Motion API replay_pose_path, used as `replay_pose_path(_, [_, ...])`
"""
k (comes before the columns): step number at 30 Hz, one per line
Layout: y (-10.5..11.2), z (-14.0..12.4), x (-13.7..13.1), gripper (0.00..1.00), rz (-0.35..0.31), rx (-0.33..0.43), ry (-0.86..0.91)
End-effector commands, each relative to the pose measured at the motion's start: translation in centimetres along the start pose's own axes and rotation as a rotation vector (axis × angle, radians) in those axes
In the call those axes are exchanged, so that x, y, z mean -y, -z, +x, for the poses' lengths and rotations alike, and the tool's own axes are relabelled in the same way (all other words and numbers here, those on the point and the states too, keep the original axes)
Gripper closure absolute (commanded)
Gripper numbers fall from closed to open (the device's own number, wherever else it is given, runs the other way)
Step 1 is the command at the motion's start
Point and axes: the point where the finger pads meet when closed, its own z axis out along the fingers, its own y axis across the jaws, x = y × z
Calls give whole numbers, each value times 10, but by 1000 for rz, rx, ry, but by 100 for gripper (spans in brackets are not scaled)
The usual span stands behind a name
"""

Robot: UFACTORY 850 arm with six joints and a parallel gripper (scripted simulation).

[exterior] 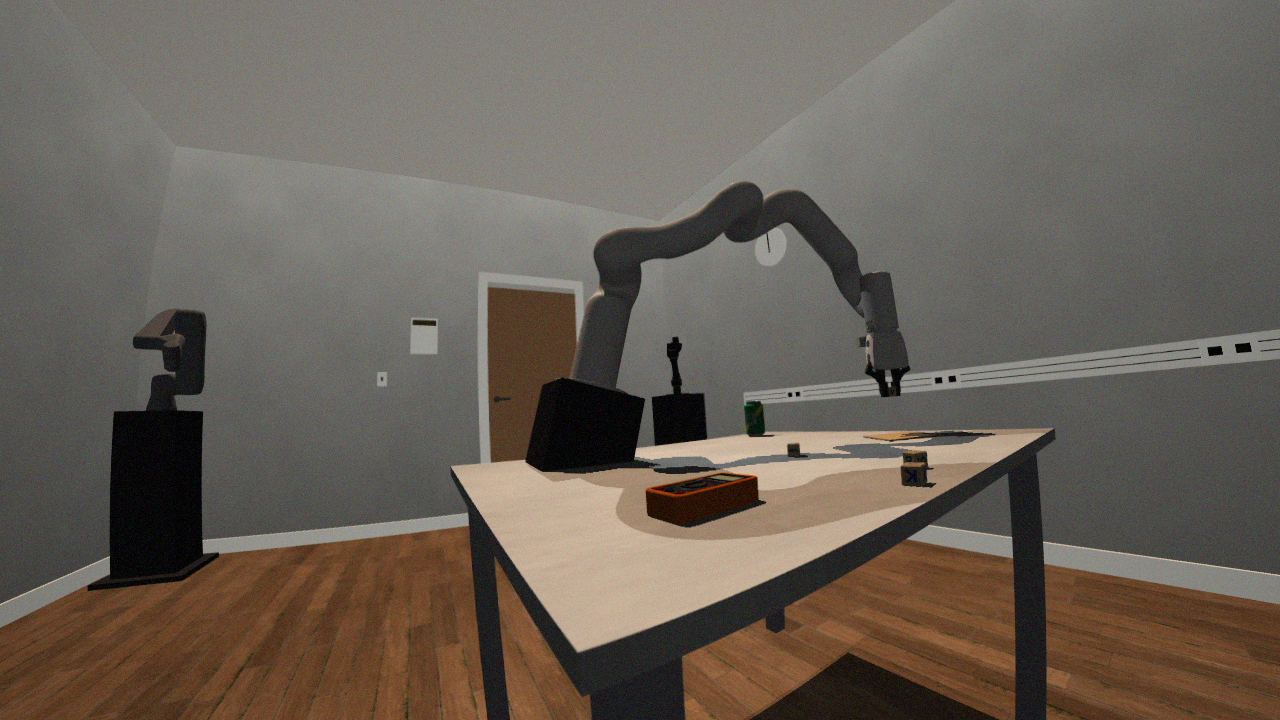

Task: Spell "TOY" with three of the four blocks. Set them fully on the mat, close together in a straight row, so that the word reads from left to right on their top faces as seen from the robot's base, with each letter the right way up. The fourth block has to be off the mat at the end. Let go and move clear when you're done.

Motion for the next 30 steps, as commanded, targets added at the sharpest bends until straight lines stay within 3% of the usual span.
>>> replay_pose_path(1, [1,0,-1,77,-2,0,0])
replay_pose_path(7, [-4,0,-1,77,-2,0,0])
replay_pose_path(16, [-29,0,-1,77,-2,0,0])
replay_pose_path(30, [-88,0,-2,77,-2,0,0])
